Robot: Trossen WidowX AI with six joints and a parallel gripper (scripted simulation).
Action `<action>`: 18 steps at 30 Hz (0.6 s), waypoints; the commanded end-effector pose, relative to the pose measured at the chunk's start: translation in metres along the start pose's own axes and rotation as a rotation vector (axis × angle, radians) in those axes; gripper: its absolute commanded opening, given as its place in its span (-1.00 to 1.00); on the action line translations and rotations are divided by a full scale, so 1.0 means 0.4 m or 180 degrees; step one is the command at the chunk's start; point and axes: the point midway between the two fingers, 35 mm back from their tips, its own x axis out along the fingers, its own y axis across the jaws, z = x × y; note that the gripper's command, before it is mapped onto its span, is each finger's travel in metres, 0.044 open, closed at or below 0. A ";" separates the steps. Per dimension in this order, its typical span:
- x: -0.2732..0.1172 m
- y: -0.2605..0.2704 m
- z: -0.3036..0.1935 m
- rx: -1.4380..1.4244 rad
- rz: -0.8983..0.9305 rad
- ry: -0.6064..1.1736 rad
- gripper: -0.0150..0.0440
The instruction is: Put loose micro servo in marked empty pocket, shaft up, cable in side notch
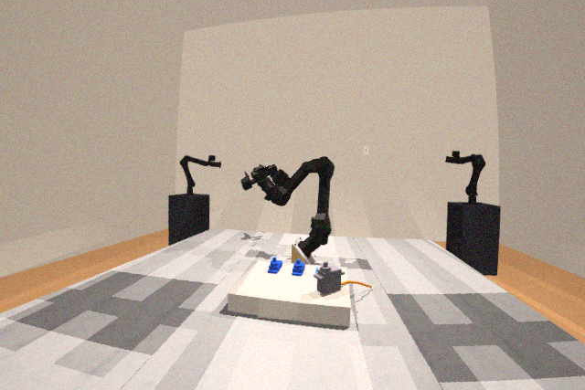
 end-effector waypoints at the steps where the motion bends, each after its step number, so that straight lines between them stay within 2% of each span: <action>1: 0.000 0.001 0.002 0.0002 0.0007 -0.0003 0.95; 7: 0.009 0.051 0.058 0.0079 0.0285 -0.0113 1.00; 18: -0.026 0.213 0.255 0.0320 0.1166 -0.0401 1.00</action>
